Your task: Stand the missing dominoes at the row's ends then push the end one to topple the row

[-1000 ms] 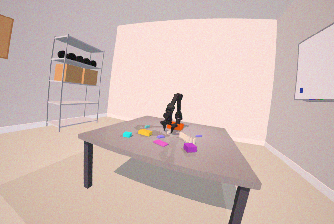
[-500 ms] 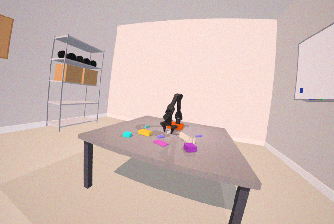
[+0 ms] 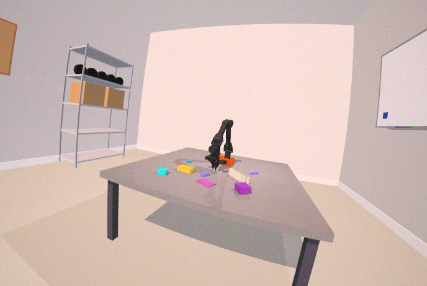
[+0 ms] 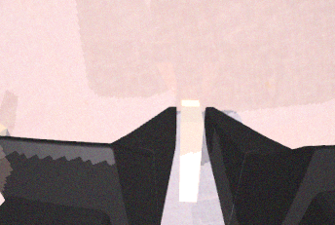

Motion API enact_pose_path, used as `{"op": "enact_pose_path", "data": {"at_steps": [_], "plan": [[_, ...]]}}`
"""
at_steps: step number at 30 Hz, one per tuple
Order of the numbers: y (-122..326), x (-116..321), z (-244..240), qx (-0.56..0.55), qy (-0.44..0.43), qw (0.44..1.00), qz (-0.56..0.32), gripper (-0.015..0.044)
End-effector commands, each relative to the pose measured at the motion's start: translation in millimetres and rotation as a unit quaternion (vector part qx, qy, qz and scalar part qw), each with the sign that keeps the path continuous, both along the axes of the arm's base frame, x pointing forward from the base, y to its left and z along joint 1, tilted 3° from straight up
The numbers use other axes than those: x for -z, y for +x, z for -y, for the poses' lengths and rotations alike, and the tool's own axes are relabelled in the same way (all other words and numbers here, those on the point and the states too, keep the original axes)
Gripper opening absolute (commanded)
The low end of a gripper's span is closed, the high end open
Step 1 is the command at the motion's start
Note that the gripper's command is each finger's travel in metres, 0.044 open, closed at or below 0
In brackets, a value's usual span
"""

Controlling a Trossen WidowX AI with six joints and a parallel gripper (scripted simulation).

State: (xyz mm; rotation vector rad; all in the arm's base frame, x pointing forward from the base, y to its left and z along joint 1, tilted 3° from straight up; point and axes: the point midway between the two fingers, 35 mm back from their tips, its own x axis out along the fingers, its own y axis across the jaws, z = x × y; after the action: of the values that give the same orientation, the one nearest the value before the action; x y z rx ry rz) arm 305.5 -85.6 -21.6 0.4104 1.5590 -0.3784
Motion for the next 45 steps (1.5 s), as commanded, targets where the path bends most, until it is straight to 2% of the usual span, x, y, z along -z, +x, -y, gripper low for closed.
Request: {"op": "enact_pose_path", "data": {"at_steps": [1, 8, 20, 26, 32, 38, 45], "plan": [[0.1, 0.2, -0.2, 0.003, 0.000, 1.000, 0.001, 0.0029], [0.5, -7.4, 0.2, 0.003, 0.000, 1.000, 0.001, 0.0029], [5.6, -147.8, 7.7, 0.001, 0.000, 1.000, 0.001, 0.0029], [5.5, -154.9, 8.5, -0.017, 0.000, 1.000, 0.001, 0.0029], [-4.6, -154.7, 22.6, -0.245, 0.004, 0.969, 0.007, 0.0029], [-16.5, -154.4, 37.1, -0.481, 0.008, 0.877, 0.011, 0.0029], [-17.9, -154.4, 38.7, -0.505, 0.008, 0.863, 0.012, 0.0029]]}}
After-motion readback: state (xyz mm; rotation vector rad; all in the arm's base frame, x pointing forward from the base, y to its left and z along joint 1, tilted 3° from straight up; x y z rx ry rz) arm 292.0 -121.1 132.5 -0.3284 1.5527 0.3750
